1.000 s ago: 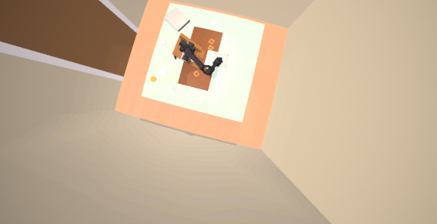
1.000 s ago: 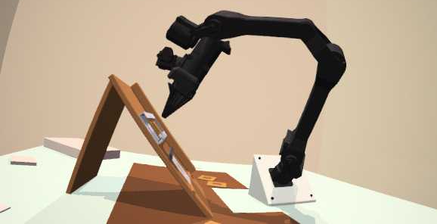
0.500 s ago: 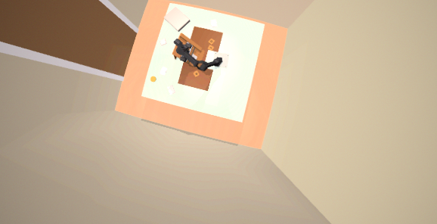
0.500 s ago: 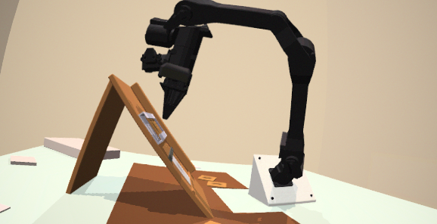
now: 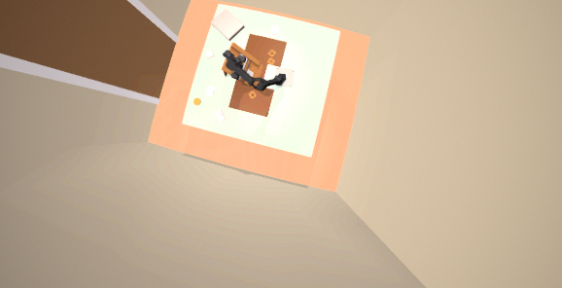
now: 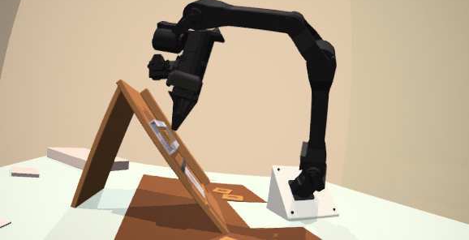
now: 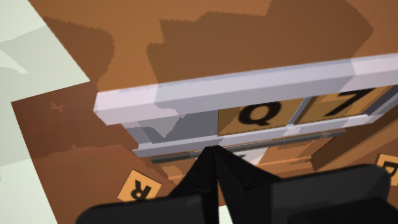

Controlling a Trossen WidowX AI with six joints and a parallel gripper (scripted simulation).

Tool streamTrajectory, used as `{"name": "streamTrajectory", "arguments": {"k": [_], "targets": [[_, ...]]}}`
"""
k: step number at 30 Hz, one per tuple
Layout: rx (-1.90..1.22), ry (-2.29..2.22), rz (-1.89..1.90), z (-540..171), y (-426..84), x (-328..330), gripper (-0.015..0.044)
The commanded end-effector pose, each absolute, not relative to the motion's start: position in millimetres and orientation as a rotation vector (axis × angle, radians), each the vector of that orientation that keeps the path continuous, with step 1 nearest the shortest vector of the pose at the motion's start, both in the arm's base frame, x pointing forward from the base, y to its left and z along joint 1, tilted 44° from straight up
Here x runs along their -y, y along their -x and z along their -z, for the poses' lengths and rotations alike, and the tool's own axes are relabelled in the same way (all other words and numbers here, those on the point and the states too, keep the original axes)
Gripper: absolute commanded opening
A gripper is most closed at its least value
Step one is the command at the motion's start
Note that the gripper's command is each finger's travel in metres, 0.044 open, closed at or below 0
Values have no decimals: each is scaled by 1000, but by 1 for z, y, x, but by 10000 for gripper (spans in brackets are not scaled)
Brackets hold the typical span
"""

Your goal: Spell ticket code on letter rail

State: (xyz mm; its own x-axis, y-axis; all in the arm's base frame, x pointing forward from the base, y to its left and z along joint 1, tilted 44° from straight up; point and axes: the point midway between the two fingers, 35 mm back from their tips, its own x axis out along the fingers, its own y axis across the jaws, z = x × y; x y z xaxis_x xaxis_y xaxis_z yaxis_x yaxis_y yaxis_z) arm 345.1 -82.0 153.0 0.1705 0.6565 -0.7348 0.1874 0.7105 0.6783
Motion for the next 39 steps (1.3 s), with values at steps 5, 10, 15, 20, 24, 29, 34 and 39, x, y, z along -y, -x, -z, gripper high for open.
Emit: {"name": "streamTrajectory", "arguments": {"k": [5, 10, 15, 20, 24, 29, 34, 39], "targets": [[-1392, -762, -378, -151, -349, 81, 0], [-1392, -762, -378, -149, -351, 80, 0], [-1392, -762, -378, -148, -352, 80, 0], [-1392, -762, -379, -147, -354, 79, 0], [-1392, -762, -379, -146, -356, 78, 0], [-1391, -762, -379, -145, -358, 77, 0], [-1391, -762, -379, -144, -360, 76, 0], [-1391, -762, -379, -142, -362, 75, 0]]}}
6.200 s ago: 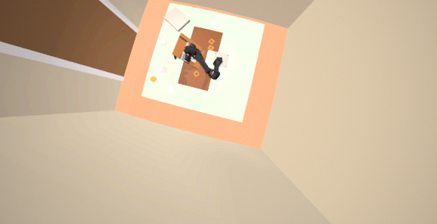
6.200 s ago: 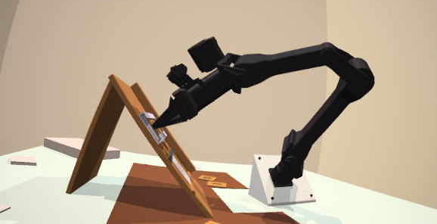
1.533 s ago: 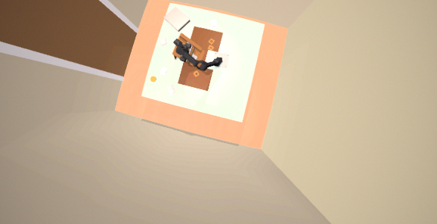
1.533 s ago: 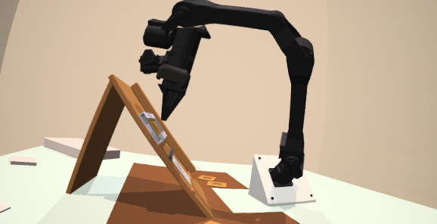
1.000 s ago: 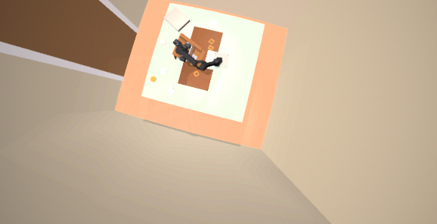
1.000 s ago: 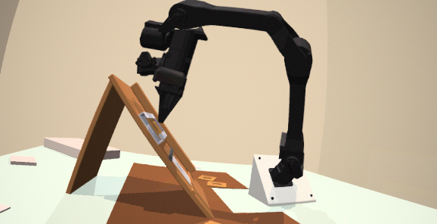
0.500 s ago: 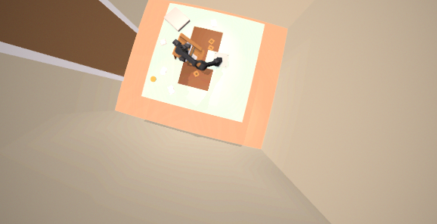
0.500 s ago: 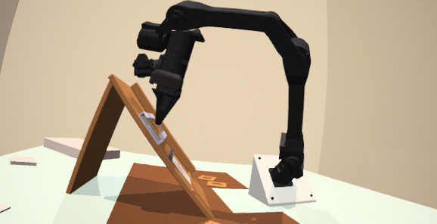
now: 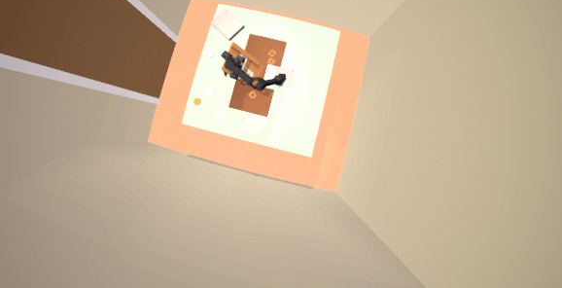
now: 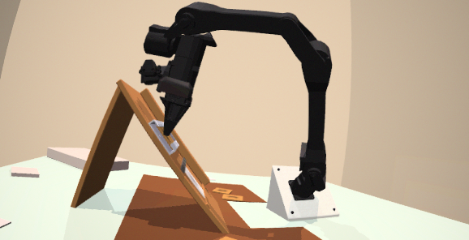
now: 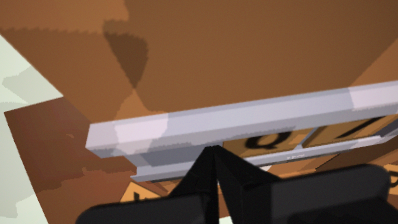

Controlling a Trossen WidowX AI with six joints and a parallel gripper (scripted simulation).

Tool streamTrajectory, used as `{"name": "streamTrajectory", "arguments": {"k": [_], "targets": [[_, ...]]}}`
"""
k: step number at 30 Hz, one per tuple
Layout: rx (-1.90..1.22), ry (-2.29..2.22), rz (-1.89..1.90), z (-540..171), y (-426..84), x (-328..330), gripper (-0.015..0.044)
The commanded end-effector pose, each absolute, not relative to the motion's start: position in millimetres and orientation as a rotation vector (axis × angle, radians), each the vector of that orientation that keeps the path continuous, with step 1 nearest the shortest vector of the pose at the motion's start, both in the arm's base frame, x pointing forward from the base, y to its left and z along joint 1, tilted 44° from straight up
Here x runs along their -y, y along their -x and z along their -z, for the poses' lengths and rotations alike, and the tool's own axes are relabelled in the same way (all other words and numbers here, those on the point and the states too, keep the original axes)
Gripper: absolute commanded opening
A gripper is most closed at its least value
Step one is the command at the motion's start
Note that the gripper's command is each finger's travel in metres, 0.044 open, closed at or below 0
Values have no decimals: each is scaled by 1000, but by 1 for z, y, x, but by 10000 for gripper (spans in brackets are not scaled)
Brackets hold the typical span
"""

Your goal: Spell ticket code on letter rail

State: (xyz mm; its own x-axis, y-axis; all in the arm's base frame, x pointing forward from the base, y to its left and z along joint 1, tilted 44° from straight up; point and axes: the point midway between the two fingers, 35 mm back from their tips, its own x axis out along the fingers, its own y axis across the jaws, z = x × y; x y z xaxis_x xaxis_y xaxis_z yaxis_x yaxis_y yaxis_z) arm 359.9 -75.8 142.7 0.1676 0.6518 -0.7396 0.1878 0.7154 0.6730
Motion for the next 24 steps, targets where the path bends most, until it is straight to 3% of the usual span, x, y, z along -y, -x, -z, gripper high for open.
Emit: {"name": "streamTrajectory", "arguments": {"k": [1, 24], "targets": [[-1391, -762, -379, -142, -362, 75, 0], [-1391, -762, -379, -138, -360, 80, 0]]}}
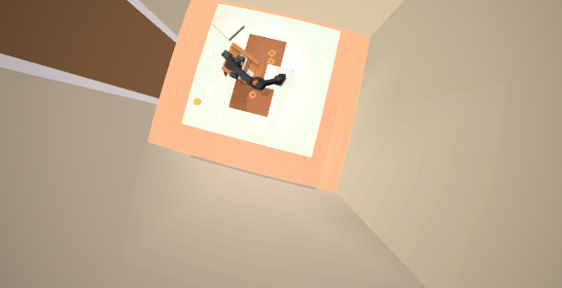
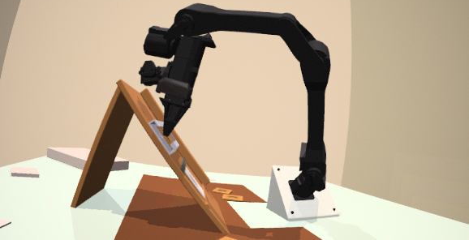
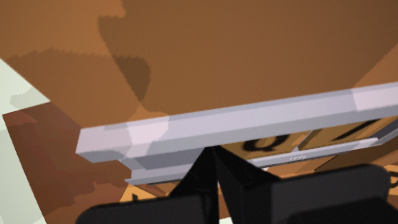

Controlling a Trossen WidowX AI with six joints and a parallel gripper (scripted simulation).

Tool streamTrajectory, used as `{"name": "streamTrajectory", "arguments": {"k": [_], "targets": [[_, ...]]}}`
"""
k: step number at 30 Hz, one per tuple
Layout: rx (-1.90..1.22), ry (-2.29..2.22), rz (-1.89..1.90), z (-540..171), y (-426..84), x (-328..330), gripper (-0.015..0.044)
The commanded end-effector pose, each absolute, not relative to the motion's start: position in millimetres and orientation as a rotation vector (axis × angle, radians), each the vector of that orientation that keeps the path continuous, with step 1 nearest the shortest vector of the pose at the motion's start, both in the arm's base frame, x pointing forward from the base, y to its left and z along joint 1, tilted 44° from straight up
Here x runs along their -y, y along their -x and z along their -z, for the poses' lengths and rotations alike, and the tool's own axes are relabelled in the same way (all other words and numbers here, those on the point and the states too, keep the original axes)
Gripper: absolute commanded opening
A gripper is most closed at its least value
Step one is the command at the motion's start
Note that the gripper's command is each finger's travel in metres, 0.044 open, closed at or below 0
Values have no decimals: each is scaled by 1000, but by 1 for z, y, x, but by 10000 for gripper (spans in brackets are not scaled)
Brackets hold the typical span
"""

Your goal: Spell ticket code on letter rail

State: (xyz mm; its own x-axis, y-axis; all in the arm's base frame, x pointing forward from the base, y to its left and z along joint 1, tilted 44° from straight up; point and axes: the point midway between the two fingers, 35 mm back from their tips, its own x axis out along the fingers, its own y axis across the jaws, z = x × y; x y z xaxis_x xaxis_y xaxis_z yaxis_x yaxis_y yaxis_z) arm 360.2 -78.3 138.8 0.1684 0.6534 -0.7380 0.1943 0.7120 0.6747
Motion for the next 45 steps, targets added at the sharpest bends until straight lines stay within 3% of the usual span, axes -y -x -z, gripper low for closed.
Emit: {"name": "streamTrajectory", "arguments": {"k": [1, 45], "targets": [[-1391, -762, -379, -138, -360, 80, 0], [-1392, -762, -378, -144, -345, 90, 0]]}}
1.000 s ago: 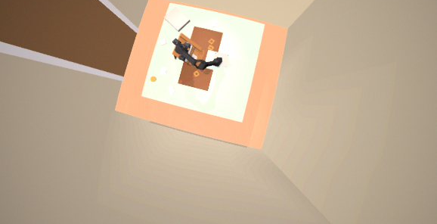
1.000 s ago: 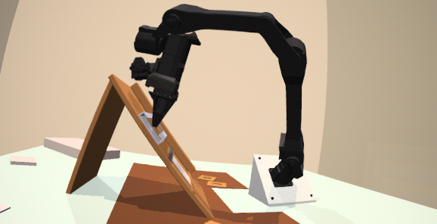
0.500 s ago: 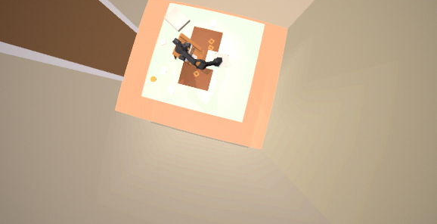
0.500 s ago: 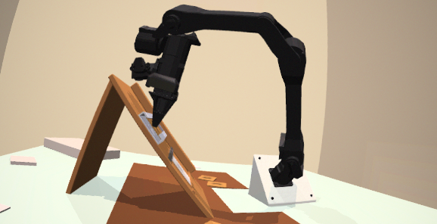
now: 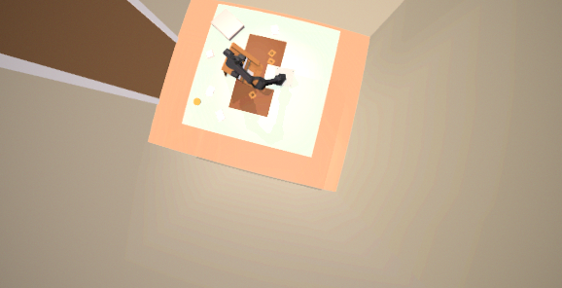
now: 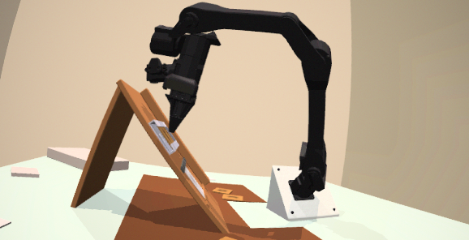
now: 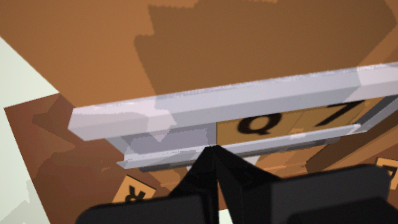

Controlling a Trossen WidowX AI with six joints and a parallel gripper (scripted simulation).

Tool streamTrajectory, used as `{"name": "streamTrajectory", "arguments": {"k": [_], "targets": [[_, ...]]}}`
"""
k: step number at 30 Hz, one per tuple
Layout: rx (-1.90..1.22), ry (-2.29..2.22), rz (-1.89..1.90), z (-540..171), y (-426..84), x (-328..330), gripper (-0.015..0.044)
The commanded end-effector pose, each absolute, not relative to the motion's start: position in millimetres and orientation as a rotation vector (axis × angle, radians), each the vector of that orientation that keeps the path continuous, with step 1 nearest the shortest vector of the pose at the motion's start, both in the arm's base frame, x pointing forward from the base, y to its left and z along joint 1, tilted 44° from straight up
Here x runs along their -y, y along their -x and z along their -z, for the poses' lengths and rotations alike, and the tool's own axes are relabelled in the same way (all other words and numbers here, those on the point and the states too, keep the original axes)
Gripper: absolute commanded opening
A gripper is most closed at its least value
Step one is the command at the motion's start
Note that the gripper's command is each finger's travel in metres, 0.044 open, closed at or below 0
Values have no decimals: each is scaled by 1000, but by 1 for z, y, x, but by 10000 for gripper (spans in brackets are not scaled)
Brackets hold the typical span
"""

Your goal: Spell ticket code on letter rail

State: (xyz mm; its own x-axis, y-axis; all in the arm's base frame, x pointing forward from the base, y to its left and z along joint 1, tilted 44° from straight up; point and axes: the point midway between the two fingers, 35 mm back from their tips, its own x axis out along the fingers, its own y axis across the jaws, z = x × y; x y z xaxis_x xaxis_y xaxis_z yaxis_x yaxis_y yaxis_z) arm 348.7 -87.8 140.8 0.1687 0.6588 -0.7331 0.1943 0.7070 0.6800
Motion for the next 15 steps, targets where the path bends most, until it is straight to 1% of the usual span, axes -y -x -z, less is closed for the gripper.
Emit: {"name": "streamTrajectory", "arguments": {"k": [1, 14, 15], "targets": [[-1392, -762, -378, -144, -345, 91, 0], [-1393, -762, -378, -150, -337, 94, 0], [-1384, -772, -376, -150, -338, 95, 26]]}}
